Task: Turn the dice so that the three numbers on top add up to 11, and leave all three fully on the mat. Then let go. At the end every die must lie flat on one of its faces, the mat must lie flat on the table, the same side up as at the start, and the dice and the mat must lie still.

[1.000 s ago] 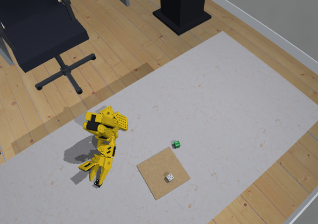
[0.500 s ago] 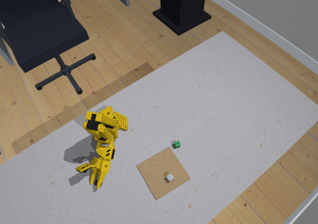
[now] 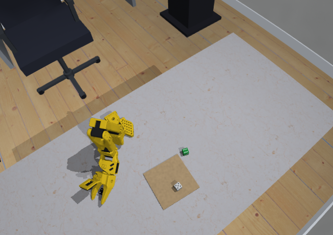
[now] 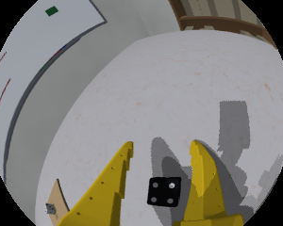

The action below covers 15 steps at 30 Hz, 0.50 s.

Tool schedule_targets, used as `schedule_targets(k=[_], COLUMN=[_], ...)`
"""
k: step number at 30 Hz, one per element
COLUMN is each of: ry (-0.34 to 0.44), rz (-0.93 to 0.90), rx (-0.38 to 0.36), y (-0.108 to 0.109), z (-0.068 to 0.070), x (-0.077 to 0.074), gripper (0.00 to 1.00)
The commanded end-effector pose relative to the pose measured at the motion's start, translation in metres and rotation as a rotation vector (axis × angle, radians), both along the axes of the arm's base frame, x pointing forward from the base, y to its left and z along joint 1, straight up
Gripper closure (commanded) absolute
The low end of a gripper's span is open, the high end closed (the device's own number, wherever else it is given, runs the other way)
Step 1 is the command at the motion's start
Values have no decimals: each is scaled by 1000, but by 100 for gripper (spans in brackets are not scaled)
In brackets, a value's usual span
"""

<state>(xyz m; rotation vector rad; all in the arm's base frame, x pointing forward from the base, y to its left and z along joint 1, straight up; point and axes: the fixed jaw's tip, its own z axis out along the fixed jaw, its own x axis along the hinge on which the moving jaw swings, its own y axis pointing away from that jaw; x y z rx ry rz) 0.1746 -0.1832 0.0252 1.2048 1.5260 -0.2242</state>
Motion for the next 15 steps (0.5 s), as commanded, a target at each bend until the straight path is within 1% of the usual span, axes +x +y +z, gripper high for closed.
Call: schedule_targets(k=[1, 6, 11, 13, 14, 15], ry=[258, 318, 379, 379, 421, 434], rz=[106, 162, 217, 217, 243, 254], rx=[68, 13, -35, -35, -53, -62], y=[1, 1, 2, 2, 3, 3], z=[-49, -47, -41, -41, -39, -37], x=[1, 0, -2, -2, -3, -4], gripper=[71, 71, 71, 71, 71, 72])
